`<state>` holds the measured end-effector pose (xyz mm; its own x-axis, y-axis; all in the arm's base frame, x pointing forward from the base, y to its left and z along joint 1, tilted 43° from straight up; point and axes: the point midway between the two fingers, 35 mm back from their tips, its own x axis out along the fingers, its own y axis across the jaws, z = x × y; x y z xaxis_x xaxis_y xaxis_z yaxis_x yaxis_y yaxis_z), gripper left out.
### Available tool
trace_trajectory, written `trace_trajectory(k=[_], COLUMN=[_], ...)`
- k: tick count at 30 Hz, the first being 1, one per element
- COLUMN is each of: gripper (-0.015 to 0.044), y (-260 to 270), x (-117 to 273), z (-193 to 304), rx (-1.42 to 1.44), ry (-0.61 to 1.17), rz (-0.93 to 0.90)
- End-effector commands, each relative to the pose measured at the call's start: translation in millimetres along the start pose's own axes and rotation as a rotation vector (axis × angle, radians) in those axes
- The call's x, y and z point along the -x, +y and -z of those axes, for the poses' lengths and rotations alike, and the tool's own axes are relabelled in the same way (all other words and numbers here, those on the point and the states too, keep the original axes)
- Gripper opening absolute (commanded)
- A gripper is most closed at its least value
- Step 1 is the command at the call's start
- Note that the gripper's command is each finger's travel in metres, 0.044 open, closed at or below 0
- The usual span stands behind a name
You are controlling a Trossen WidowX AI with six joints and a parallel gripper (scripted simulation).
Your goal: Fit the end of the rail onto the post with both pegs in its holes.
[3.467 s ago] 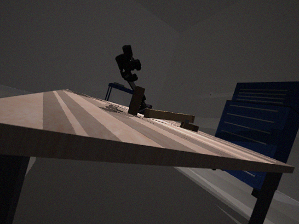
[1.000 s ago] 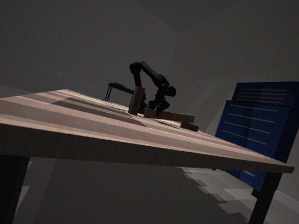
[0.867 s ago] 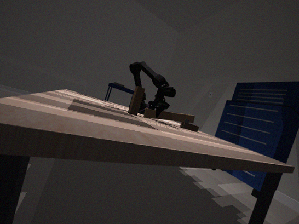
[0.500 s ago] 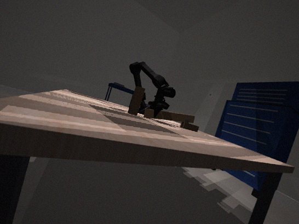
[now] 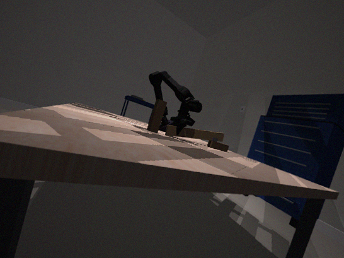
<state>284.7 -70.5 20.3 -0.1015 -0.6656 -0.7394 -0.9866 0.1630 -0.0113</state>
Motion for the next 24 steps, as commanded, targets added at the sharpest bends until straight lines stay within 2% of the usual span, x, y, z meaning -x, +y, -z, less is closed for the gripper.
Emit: trace_trajectory(k=[1, 24], gripper=[0.0, 0.0], y=[-0.1, -0.3], x=[-0.5, 9.2], z=[0.5, -0.3], rx=[0.003, 0.003], ry=[0.005, 0.005], rz=[0.001, 0.001])
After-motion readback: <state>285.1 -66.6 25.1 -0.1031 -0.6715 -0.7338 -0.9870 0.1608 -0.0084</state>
